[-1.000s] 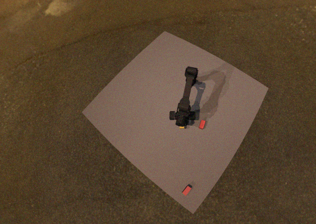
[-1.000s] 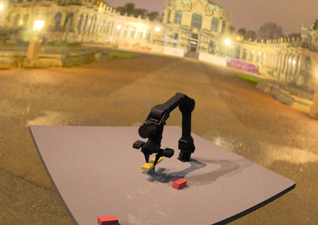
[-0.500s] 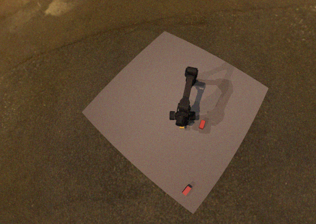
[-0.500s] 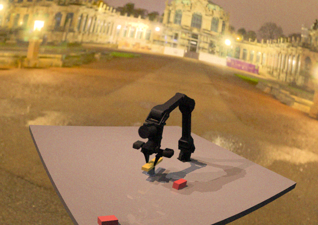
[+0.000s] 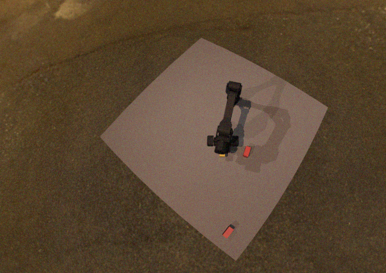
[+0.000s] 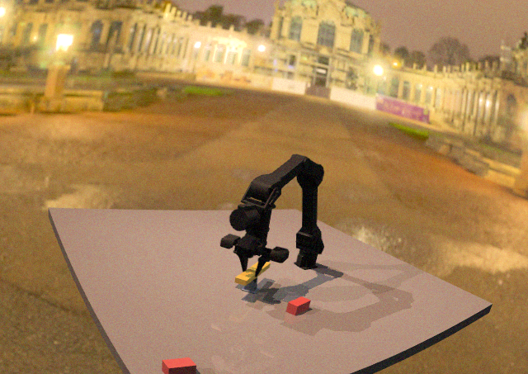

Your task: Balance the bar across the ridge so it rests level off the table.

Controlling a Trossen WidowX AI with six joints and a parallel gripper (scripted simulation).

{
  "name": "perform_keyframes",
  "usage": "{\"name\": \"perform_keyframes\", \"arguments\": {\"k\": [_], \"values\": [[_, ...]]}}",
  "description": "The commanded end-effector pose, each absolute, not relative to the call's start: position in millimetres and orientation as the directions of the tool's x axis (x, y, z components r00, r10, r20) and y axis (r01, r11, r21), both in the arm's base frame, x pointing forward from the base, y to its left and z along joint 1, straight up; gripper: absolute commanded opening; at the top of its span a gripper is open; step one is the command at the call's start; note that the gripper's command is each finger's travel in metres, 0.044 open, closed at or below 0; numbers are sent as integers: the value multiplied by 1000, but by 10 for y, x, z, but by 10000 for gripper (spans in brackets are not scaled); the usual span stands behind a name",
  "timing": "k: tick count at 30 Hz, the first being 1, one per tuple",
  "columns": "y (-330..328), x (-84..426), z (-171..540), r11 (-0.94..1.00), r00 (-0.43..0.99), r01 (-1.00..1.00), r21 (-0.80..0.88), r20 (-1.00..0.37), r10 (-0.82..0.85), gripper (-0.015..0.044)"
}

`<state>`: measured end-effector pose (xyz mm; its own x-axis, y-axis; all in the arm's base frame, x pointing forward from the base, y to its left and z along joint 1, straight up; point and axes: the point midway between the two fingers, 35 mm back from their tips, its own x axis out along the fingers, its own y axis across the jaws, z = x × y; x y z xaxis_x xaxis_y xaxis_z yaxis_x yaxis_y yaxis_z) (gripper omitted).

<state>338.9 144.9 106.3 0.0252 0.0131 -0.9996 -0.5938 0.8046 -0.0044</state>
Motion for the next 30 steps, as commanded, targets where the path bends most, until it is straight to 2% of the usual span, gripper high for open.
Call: {"name": "perform_keyframes", "arguments": {"k": [1,30], "values": [[1450,3394,1055,804,27,-595,-7,-1000,11,0],[1449,3393,1030,804,27,-595,-7,-1000,11,0]]}}
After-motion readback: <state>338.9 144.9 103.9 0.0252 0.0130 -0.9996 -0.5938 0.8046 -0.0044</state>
